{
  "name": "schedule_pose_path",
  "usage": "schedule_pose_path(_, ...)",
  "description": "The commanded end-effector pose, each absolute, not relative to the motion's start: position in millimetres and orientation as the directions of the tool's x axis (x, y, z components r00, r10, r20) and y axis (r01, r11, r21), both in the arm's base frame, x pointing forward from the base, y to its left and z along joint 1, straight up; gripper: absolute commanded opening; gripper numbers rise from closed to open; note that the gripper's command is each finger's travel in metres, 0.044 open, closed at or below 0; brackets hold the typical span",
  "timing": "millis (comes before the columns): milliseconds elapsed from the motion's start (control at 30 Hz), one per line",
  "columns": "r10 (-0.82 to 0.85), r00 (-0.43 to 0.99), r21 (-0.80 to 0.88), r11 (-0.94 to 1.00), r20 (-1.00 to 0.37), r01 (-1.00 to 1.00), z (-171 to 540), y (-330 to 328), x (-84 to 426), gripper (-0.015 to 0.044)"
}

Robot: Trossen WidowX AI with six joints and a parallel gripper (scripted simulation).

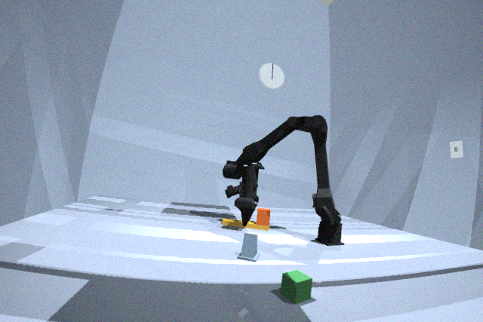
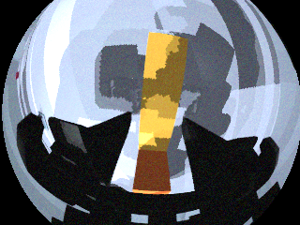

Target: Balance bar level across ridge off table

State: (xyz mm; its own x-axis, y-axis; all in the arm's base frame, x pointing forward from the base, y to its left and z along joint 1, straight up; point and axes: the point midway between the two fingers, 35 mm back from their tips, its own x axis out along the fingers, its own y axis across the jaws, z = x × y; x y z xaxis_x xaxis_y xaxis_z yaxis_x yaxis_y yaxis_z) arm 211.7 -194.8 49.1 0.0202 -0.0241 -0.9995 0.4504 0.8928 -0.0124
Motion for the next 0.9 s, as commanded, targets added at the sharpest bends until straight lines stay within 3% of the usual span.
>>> schedule_pose_path(0,-0.024,0.021,-0.012,0.893,-1.000,0.451,49,-195,212,0.0184)
schedule_pose_path(300,-0.024,0.021,-0.012,0.893,-1.000,0.451,49,-195,212,0.0104)
schedule_pose_path(433,-0.023,0.021,-0.011,0.893,-1.000,0.450,55,-195,213,0.0000)
schedule_pose_path(867,-0.022,0.021,-0.010,0.893,-1.000,0.449,88,-197,215,0.0000)
